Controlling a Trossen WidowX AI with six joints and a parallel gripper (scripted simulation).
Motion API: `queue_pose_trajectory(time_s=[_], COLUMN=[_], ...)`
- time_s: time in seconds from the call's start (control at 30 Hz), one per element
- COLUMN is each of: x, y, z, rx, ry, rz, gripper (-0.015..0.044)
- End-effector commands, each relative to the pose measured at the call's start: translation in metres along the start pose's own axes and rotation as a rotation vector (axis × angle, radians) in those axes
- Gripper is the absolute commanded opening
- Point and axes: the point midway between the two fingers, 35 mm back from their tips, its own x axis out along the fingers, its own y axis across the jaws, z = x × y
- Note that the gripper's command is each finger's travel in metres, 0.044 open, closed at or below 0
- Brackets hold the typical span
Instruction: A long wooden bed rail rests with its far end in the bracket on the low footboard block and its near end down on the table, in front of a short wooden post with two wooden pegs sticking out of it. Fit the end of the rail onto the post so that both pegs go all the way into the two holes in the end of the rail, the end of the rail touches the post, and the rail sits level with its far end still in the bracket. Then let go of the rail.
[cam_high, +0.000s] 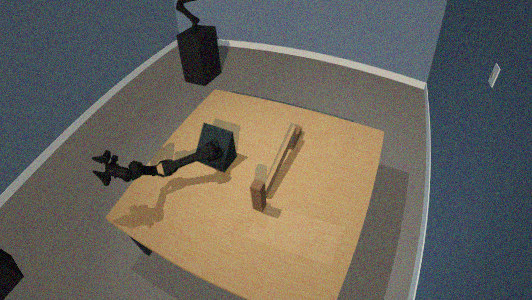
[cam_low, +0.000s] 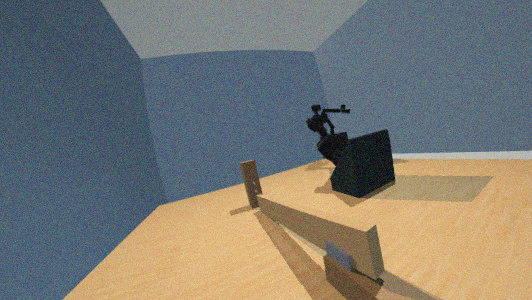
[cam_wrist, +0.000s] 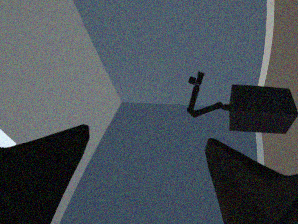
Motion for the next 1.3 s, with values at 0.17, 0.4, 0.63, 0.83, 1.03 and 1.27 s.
queue_pose_trajectory(time_s=[0.17,0.4,0.63,0.83,1.03,1.27], x=[-0.014,-0.037,-0.090,-0.152,-0.224,-0.329], y=[0.057,0.118,0.204,0.267,0.322,0.375], z=[-0.040,-0.082,-0.139,-0.175,-0.204,-0.224], rx=[0.119,0.221,0.289,0.336,0.324,0.283], ry=[0.128,0.293,0.545,0.760,0.970,1.225], rz=[0.105,0.201,0.356,0.464,0.615,0.828], gripper=[0.0440,0.0440,0.0440,0.0440,0.0440,0.0440])
